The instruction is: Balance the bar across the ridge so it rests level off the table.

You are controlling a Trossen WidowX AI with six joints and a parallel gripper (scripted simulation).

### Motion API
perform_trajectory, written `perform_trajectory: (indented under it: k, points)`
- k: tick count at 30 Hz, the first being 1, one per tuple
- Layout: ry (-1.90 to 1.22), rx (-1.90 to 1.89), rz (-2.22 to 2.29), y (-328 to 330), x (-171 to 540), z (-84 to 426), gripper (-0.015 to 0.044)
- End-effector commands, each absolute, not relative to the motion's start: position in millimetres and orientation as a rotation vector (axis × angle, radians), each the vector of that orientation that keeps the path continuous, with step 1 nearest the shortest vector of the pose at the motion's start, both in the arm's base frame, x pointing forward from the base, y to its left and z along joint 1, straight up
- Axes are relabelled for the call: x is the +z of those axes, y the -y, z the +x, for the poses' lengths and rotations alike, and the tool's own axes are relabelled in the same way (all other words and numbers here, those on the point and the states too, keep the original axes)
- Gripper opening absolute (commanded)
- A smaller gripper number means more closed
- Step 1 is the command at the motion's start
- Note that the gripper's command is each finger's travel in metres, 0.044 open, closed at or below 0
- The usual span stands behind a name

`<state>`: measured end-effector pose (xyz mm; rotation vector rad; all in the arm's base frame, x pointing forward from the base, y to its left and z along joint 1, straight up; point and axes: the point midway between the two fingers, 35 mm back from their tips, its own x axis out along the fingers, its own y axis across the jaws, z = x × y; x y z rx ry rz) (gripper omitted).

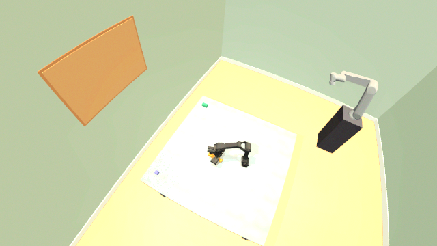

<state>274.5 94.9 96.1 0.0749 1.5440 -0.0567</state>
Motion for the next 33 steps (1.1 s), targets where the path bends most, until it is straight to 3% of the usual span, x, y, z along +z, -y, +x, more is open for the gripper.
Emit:
perform_trajectory:
  k: [1,33]
  points:
    - [-1.543,-0.054,0.07,-94.7,95.4,274.8,0.0]
    - [-1.543,-0.054,0.07,-94.6,92.7,274.7,0.0]
